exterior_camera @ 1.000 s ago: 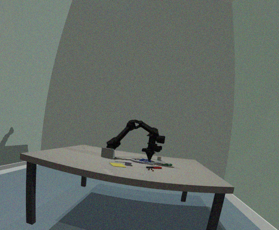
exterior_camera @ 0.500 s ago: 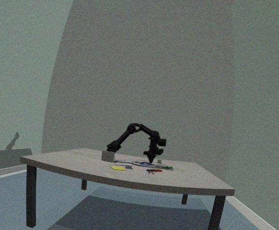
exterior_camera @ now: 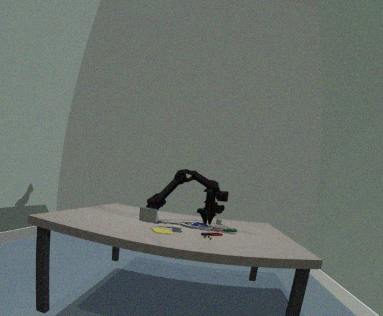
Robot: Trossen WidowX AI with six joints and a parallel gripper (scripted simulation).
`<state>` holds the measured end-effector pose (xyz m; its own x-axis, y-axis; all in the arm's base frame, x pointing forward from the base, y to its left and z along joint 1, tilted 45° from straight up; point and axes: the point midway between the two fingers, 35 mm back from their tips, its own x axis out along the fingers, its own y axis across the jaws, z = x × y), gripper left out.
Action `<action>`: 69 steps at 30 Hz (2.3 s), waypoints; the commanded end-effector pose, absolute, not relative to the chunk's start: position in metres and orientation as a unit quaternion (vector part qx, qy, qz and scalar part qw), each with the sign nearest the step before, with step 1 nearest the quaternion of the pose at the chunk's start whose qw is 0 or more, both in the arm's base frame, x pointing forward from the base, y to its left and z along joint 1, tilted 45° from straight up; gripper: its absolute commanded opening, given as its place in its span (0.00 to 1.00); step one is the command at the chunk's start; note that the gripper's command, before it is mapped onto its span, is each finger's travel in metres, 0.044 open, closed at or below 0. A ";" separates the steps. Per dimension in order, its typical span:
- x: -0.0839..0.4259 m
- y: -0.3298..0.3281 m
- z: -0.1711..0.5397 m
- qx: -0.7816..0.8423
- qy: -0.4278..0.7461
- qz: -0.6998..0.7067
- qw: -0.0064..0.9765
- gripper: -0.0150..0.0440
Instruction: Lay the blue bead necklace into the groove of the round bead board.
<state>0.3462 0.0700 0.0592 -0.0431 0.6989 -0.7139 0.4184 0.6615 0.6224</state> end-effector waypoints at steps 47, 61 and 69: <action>0.330 0.058 0.082 0.350 0.698 0.180 0.599 0.46; 0.327 0.074 0.066 0.349 0.701 0.180 0.595 0.46; 0.328 0.076 0.065 0.346 0.700 0.180 0.598 0.41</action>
<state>0.3278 0.0758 0.0645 -0.0453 0.6990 -0.7137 0.2687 0.6966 0.6652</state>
